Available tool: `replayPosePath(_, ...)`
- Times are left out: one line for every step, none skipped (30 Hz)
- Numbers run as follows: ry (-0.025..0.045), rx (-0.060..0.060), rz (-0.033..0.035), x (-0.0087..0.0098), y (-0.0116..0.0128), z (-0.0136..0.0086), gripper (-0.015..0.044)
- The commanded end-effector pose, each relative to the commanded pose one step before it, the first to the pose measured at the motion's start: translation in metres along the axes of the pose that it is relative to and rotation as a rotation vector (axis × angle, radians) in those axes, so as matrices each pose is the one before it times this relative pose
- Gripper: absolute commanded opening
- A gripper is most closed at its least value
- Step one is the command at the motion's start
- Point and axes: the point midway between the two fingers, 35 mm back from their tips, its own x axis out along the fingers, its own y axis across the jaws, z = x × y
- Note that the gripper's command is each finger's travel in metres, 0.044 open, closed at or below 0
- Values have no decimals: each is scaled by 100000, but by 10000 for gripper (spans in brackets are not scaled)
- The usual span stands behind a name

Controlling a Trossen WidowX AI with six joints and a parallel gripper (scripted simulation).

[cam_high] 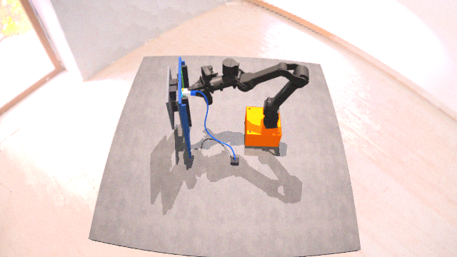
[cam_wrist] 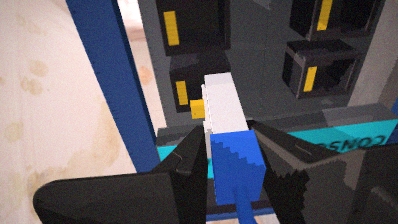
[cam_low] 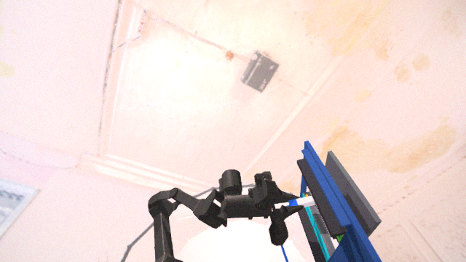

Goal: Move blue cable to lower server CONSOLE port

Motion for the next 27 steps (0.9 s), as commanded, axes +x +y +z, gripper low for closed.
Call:
replayPosePath(559,-275,220,-314,65,-87,0)
replayPosePath(0,-1,-7,-89,-1,7,0)
replayPosePath(0,-1,-4,-52,-1,4,0)
replayPosePath(0,-1,-7,-90,-1,5,0)
replayPosePath(0,-1,-4,-51,-1,3,0)
replayPosePath(0,-1,-7,-90,-1,5,0)
replayPosePath(0,-1,-4,-52,-1,3,0)
replayPosePath(0,-1,-7,-90,-1,6,0)
replayPosePath(0,-1,-4,-52,-1,3,0)
replayPosePath(0,-1,-7,-90,-1,6,0)
replayPosePath(0,-1,-4,-52,-1,3,0)
replayPosePath(0,-1,-7,-90,-1,6,0)
replayPosePath(0,-1,-4,-52,-1,3,0)
replayPosePath(0,-1,-7,-91,-1,6,0)
replayPosePath(0,-1,-4,-52,-1,3,0)
replayPosePath(0,-1,-7,-91,-1,6,0)
replayPosePath(0,-1,-4,-52,-1,3,0)
replayPosePath(0,-1,-7,-91,-1,6,0)
replayPosePath(0,-1,-4,-52,-1,3,0)
replayPosePath(0,-1,-7,-91,-1,6,0)
replayPosePath(0,-1,-4,-52,-1,3,0)
replayPosePath(0,-1,-7,-91,-1,6,0)
replayPosePath(0,-1,-4,-52,-1,3,0)
replayPosePath(0,-1,-7,-91,-1,6,0)
replayPosePath(0,-1,-4,-52,-1,3,0)
replayPosePath(0,-1,-7,-91,-1,6,0)
replayPosePath(0,-1,-4,-52,-1,3,0)
